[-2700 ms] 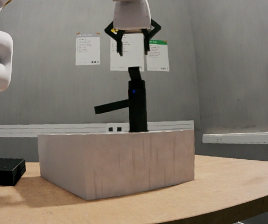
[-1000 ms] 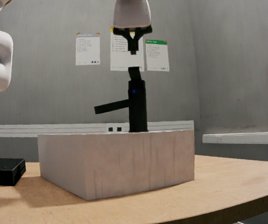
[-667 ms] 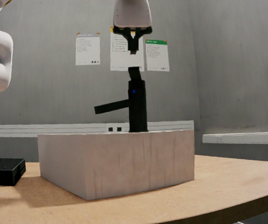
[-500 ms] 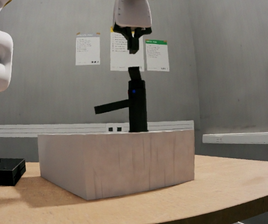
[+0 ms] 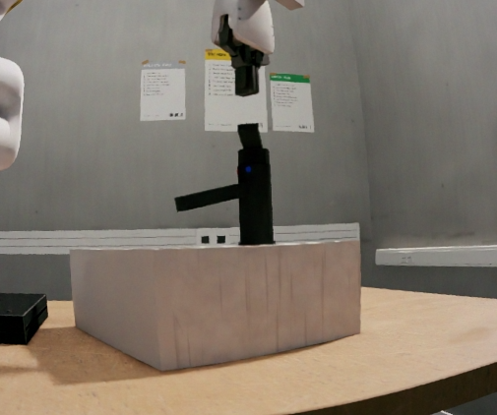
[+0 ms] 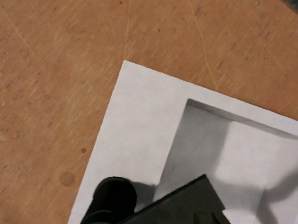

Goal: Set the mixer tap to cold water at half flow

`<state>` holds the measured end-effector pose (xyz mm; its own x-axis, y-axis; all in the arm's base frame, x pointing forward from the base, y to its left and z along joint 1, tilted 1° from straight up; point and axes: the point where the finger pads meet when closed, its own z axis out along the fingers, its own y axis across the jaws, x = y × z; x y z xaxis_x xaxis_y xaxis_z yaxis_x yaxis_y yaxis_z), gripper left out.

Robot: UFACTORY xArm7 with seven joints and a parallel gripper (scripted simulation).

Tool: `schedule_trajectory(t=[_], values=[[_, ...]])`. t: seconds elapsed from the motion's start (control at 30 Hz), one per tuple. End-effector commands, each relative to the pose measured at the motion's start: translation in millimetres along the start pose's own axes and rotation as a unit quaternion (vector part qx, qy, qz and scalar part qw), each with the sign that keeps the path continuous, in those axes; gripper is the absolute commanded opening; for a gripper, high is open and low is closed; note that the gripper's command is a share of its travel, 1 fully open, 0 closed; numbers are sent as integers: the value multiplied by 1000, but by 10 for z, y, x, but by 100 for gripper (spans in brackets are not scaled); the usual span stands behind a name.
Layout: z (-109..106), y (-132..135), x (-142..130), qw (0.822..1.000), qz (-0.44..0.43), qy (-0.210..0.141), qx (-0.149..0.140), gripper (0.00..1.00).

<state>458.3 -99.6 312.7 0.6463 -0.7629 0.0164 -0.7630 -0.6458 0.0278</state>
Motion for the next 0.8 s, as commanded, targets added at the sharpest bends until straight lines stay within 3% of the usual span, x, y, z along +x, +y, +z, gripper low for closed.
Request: schedule_trajectory(t=[0.0,0.1,0.13,0.27,0.43,0.6,0.67,0.7,0.77], values=[[-46,-3,6,990,-139,1,6,0],[-51,-3,5,987,-163,2,6,0],[-56,-3,5,973,-232,3,5,0],[-76,-2,4,952,-305,4,3,0],[-99,-2,3,908,-418,5,-1,0],[-117,-1,2,851,-526,6,-3,0],[-117,-1,2,851,-526,6,-3,0],[-120,-1,2,811,-584,6,-4,0],[-125,-1,2,791,-612,6,-5,0]])
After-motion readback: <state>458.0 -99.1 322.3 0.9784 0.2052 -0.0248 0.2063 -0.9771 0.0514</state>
